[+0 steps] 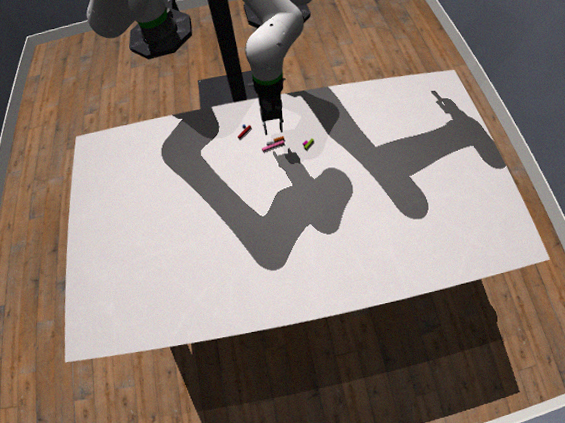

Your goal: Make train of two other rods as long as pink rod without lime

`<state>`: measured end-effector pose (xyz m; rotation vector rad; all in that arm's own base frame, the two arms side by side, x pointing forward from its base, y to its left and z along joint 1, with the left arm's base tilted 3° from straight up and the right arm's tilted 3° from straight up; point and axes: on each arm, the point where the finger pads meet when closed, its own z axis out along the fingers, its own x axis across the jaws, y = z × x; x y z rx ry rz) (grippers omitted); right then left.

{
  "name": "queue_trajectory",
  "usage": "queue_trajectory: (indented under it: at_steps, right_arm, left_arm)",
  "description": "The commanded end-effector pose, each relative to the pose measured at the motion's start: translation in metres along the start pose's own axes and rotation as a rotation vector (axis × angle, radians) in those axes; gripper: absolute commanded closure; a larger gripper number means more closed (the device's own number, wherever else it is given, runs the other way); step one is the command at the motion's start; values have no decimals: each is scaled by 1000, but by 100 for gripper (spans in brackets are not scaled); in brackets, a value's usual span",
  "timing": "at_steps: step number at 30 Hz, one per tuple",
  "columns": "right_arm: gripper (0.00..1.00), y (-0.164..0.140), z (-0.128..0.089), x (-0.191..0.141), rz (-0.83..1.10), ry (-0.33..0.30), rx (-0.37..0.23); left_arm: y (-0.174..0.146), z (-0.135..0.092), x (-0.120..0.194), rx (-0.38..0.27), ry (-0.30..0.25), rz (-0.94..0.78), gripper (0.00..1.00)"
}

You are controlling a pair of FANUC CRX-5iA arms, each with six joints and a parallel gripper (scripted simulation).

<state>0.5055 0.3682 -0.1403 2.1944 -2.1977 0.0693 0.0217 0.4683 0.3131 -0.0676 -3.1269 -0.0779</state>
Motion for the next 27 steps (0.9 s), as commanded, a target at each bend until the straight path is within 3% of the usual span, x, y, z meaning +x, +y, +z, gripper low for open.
queue_trajectory:
  at_steps: [1, 8, 10, 27]
  right_arm:
    - [0, -1, -1, -1, 0, -1, 2]
    - [0, -8, -1, -13, -114, -1, 2]
    - [0, -16, -1, -28, -253, -1, 2]
    - [0, -39, -1, -78, -768, -1, 3]
  left_arm:
    - [0, -1, 0, -2, 0, 0, 0]
    - [0, -1, 0, -2, 0, 0, 0]
    - [0, -1, 0, -2, 0, 0, 0]
    - [0, -1, 0, -2, 0, 0, 0]
